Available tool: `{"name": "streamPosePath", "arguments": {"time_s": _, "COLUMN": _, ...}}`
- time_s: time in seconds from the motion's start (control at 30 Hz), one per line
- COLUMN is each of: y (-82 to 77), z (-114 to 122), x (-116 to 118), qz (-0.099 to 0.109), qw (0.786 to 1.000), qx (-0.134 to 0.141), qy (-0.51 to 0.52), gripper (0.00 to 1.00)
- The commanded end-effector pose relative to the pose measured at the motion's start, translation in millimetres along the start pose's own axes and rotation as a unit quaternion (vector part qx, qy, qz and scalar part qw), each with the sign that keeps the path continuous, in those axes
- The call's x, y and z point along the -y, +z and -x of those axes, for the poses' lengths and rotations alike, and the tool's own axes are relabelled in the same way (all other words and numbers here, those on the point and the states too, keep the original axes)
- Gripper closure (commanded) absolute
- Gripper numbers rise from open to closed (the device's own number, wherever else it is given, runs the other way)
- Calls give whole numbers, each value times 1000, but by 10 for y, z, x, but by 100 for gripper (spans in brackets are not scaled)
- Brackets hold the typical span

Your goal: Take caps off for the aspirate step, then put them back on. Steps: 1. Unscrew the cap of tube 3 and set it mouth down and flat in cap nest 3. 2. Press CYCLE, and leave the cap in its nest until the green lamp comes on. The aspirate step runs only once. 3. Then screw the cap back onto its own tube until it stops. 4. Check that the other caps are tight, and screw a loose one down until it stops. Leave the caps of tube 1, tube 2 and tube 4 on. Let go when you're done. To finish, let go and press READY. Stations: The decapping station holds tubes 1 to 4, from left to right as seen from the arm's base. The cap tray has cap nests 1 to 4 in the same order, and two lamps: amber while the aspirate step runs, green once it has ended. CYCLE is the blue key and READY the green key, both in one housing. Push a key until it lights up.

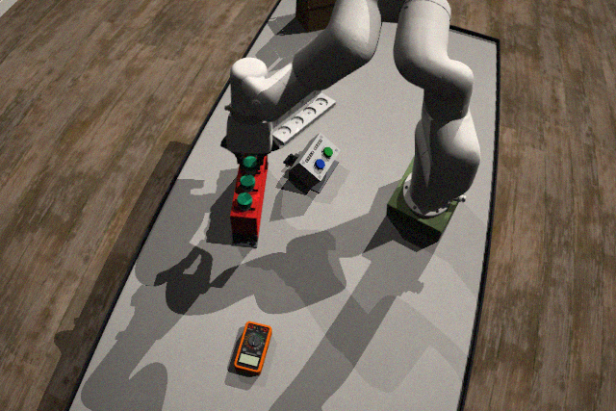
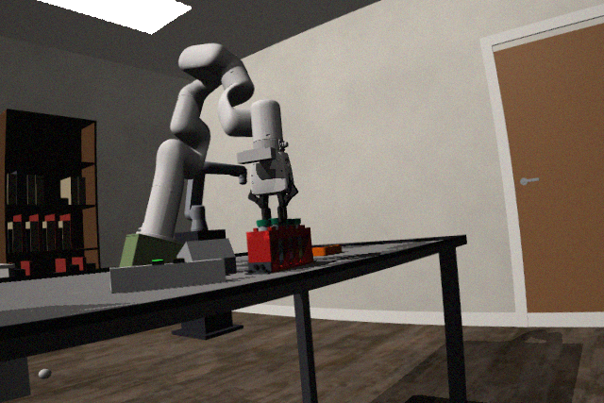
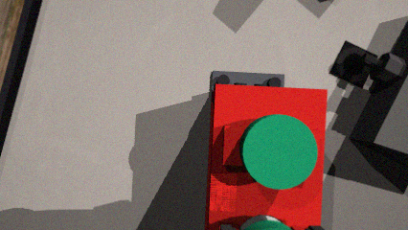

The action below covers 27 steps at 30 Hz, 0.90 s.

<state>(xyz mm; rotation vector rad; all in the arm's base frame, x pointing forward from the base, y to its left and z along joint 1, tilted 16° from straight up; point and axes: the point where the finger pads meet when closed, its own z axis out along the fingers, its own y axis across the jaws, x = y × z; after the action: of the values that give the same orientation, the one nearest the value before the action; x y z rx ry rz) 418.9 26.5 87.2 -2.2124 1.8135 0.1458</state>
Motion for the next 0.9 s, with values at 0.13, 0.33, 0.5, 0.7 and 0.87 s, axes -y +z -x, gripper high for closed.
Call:
{"name": "streamPosePath", "arguments": {"time_s": 0.13, "y": -2, "z": 0, "x": 11, "qz": 1, "qw": 990, "qx": -5, "qy": 141, "gripper": 100}}
{"name": "streamPosePath", "arguments": {"time_s": 0.33, "y": 0, "z": 0, "x": 11, "qz": 0, "qw": 978, "qx": -5, "qy": 206, "gripper": 100}}
{"name": "streamPosePath", "arguments": {"time_s": 0.5, "y": 0, "z": 0, "x": 11, "qz": 0, "qw": 976, "qx": -5, "qy": 216, "gripper": 100}}
{"name": "streamPosePath", "arguments": {"time_s": 0.7, "y": 0, "z": 0, "x": 11, "qz": 0, "qw": 976, "qx": -5, "qy": 216, "gripper": 54}}
{"name": "streamPosePath", "arguments": {"time_s": 0.87, "y": 0, "z": 0, "x": 11, "qz": 0, "qw": 976, "qx": -5, "qy": 216, "gripper": 54}}
